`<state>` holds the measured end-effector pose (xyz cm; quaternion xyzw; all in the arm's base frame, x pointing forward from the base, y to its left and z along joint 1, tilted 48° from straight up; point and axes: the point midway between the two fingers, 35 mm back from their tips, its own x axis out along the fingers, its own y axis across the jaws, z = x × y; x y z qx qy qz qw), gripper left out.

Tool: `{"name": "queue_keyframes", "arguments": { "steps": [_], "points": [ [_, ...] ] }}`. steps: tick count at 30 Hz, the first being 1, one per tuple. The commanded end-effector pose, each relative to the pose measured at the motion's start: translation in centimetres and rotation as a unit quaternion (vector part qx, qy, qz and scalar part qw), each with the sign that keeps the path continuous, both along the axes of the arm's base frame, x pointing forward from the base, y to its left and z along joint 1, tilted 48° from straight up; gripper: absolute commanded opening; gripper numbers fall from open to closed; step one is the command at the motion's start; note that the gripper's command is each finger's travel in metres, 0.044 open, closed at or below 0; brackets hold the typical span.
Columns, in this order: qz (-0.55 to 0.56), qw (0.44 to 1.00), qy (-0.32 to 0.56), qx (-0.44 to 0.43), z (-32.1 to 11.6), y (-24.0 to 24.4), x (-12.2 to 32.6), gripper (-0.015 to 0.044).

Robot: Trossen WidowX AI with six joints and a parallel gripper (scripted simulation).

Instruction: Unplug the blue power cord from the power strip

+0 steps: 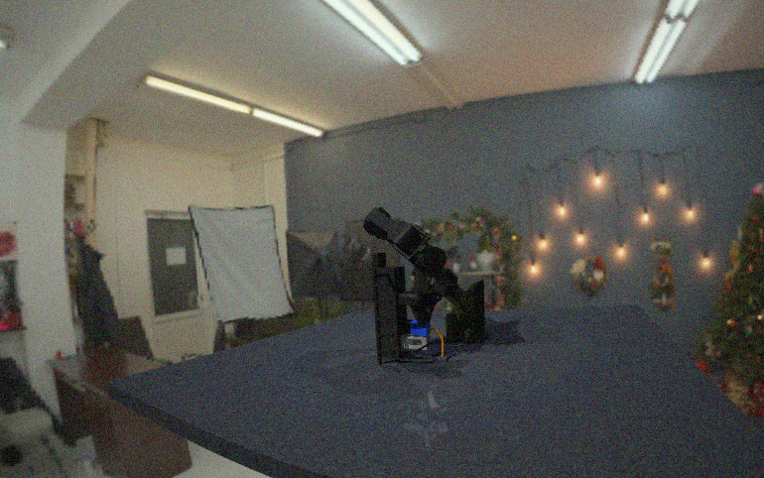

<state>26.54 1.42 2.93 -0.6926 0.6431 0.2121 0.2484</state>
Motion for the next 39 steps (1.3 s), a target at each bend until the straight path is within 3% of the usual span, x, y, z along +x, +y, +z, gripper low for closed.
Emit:
{"name": "queue_keyframes", "arguments": {
  "steps": [1,9,22,26,30,39],
  "points": [
    [0.006,0.999,0.004,0.039,-1.9,2.9,0.1,0.0000],
    [0.007,0.999,0.003,0.039,-2.7,3.9,0.0,0.0000],
    [0.007,0.999,0.003,0.037,-2.2,2.9,-0.2,0.0341],
    [0.007,0.999,0.003,0.039,-3.4,4.6,0.0,0.0440],
    [0.007,0.999,0.003,0.039,-5.7,7.7,-0.2,0.0440],
    [0.007,0.999,0.003,0.039,-5.9,7.9,-0.2,0.0440]
  ]
}}
